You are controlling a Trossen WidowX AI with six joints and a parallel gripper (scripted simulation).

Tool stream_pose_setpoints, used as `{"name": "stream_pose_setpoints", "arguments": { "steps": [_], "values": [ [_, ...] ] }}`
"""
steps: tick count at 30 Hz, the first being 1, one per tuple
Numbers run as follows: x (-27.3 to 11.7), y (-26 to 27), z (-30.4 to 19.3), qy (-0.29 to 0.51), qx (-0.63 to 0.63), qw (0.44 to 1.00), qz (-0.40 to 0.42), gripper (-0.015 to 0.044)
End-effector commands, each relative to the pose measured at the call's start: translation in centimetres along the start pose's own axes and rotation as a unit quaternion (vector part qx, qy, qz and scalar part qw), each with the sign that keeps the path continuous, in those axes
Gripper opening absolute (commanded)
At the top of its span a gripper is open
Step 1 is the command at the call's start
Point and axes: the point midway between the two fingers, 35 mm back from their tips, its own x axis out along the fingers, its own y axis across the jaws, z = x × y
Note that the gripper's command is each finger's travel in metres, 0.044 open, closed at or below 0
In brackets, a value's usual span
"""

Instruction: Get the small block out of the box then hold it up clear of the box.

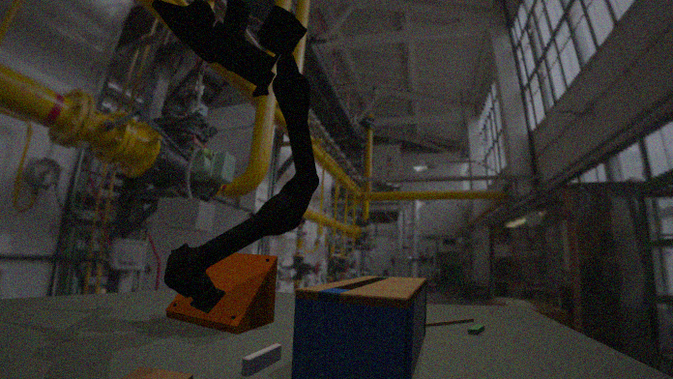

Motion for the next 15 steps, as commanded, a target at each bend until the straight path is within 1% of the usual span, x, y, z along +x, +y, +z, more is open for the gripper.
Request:
{"name": "stream_pose_setpoints", "arguments": {
  "steps": [1,4,9,15],
  "values": [
    [0.1,-0.1,-0.1,0.002,0.001,1.0,0.001,0.04],
    [1.8,-0.7,-1.1,0.029,0.008,0.999,0.015,0.04],
    [7.6,-1.6,-5.6,0.128,0.026,0.988,0.078,0.04],
    [12.8,0.6,-11.8,0.233,0.031,0.956,0.178,0.04]
  ]
}}
